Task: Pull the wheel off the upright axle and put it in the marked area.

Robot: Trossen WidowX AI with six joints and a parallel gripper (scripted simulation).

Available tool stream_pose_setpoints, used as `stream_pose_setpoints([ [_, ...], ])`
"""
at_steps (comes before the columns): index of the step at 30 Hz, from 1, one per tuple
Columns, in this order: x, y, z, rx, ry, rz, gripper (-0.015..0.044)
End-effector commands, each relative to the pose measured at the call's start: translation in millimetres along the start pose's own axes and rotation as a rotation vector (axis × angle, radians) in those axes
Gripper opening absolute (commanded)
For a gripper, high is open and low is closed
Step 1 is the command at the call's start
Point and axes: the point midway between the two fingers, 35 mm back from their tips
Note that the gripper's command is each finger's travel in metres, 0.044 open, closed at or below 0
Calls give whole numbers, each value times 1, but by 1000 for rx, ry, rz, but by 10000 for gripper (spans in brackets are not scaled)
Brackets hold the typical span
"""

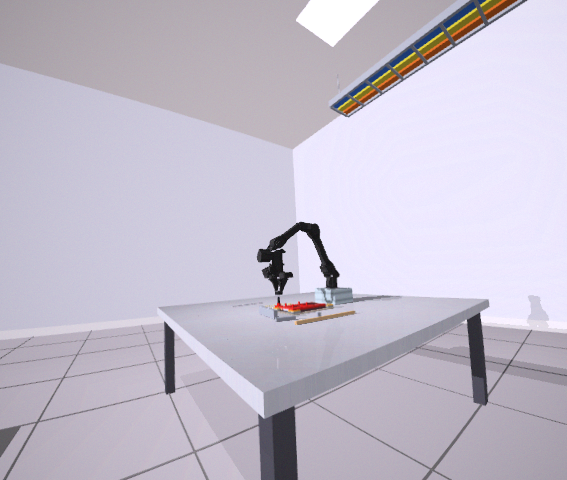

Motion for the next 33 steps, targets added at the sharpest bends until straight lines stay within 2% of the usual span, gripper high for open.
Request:
stream_pose_setpoints([
  [1,1,0,18,-2,-11,1,0],
  [4,-1,0,25,-2,-11,1,0],
  [6,-1,-2,16,-1,-6,-2,0],
  [33,-50,-100,25,-11,-7,-1,0],
])
Point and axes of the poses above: the point midway between the two fingers, 35 mm back from their tips, its own z axis back along the fingers, its own y axis across the jaws, x = y × z, and after that the axes turned 3 degrees about -z, right-handed
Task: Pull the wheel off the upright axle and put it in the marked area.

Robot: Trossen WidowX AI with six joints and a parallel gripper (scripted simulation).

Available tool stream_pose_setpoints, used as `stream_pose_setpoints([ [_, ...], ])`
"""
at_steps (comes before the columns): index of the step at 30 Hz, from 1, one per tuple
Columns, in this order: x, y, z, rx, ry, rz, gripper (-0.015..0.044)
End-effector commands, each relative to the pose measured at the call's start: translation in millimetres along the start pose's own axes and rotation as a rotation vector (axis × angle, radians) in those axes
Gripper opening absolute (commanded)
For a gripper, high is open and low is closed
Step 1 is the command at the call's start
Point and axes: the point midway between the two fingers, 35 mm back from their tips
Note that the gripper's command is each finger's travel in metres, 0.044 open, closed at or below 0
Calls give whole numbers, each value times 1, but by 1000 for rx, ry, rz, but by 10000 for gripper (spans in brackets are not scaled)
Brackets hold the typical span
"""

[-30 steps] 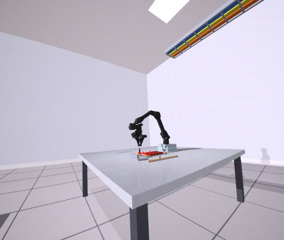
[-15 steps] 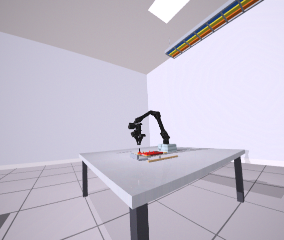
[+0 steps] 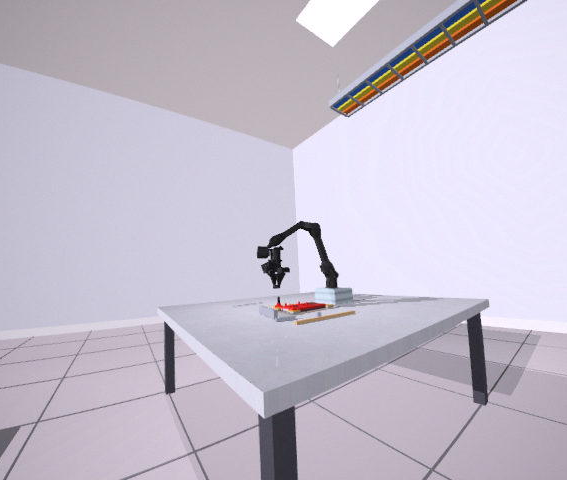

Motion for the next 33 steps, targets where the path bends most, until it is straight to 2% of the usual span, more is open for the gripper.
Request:
stream_pose_setpoints([
  [1,-10,-12,0,-4,4,5,0],
  [15,-11,-15,-24,-4,5,5,0],
  [27,-12,-15,-100,-4,5,5,0],
  [31,-12,-15,-104,-4,5,5,0],
  [33,-13,-14,-99,1,11,4,52],
])
Point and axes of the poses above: the point midway between the two fingers, 35 mm back from their tips, its own z axis back along the fingers, its own y axis across the jaws, x = y × z, and after that the axes turned 3 degrees about -z, right-handed
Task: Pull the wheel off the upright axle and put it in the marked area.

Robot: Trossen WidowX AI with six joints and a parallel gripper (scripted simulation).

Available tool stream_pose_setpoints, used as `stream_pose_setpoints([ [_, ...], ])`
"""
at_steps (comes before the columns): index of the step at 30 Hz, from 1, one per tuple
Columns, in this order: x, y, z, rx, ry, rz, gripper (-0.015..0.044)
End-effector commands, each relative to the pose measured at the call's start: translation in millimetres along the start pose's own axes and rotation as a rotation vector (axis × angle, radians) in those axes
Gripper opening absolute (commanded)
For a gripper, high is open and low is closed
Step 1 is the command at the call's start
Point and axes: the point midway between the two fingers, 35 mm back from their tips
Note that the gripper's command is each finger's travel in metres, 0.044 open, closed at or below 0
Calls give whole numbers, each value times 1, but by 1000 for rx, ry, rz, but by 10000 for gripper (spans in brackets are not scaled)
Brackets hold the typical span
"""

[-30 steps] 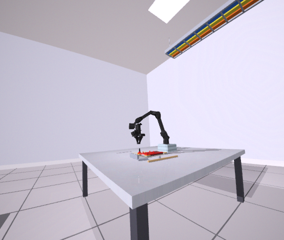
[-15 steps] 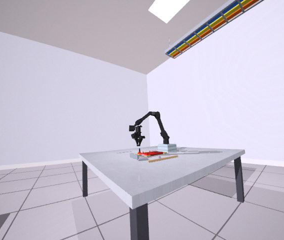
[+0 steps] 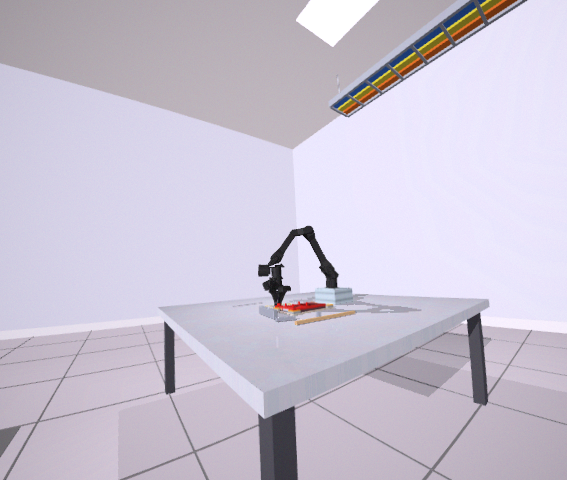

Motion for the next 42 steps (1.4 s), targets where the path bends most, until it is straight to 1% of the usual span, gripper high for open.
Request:
stream_pose_setpoints([
  [1,0,0,0,1,1,0,79],
  [9,0,0,2,0,1,0,289],
  [10,0,0,5,0,1,0,300],
  [17,0,0,58,-5,-5,1,300],
  [20,0,0,60,-5,-5,1,300],
  [21,1,0,55,-5,-14,0,326],
  [25,-19,8,71,-5,-10,1,431],
  [26,-26,10,75,-5,-9,1,440],
  [34,-78,30,101,-3,1,1,440],
  [42,-82,32,103,-3,2,1,440],
])
Point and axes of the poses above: the point midway between the two fingers, 35 mm back from their tips, its own z axis back along the fingers, its own y axis across the jaws, x = y × z, and after that the axes turned 3 degrees about -z, right-handed
